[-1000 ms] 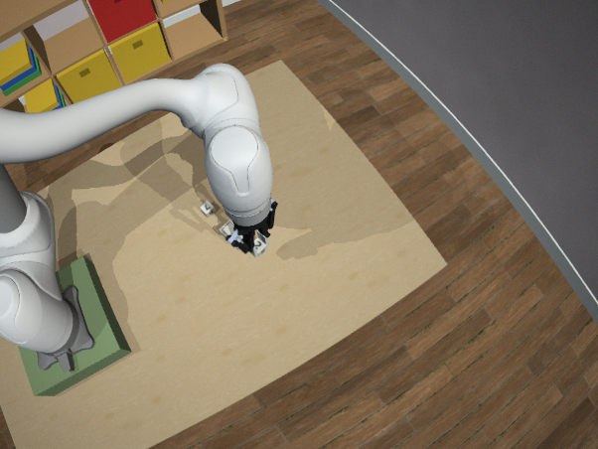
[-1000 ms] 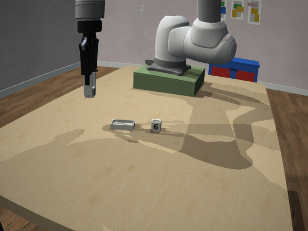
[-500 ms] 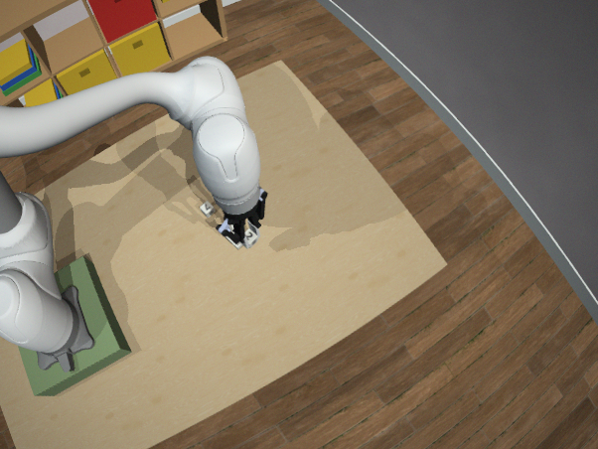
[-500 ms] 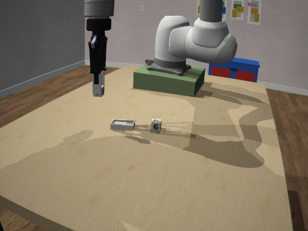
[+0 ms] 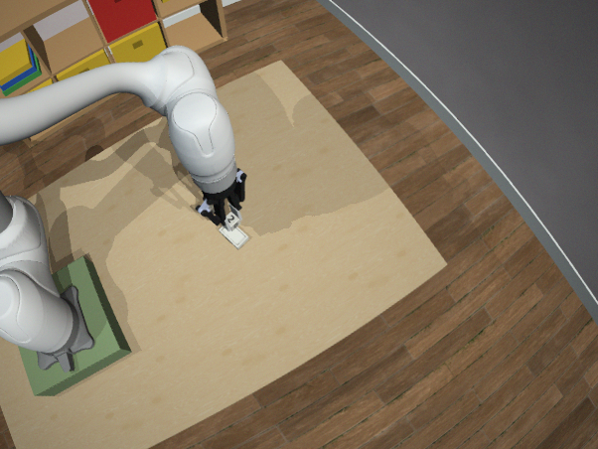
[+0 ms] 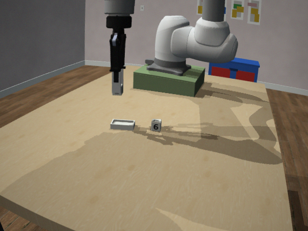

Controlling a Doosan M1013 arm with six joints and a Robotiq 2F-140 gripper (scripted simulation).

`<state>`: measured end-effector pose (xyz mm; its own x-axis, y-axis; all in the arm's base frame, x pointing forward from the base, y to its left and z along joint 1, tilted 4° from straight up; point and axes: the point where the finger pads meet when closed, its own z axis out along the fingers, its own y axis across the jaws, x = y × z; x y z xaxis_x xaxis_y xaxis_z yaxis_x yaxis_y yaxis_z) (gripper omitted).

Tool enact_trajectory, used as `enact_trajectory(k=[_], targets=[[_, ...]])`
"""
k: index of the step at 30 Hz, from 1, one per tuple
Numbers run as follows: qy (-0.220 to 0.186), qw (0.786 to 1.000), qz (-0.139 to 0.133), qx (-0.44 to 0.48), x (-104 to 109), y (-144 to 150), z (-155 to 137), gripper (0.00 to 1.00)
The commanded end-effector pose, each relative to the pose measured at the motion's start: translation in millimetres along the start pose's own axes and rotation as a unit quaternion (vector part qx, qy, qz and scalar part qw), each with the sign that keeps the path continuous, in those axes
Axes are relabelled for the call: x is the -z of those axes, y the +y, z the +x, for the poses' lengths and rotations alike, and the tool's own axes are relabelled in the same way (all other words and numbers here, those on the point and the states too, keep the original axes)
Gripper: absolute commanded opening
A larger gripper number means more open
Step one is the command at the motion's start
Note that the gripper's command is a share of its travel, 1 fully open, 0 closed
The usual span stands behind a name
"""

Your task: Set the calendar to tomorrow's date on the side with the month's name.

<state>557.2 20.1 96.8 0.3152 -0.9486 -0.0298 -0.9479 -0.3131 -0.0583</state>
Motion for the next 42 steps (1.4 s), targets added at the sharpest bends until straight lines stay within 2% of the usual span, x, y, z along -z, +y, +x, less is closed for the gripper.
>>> enact_trajectory(k=[1,11,24,32,42], targets=[[0.0,1.0,0.0,0.0,0.1,0.0,0.0,0.16],[0.0,1.0,0.0,0.0,-7.3,0.0,0.0,0.16],[0.0,1.0,0.0,0.0,-47.2,-0.1,0.0,0.16],[0.0,1.0,0.0,0.0,-61.2,-0.1,0.0,0.16],[0.0,1.0,0.0,0.0,-65.9,-0.1,0.0,0.16]])
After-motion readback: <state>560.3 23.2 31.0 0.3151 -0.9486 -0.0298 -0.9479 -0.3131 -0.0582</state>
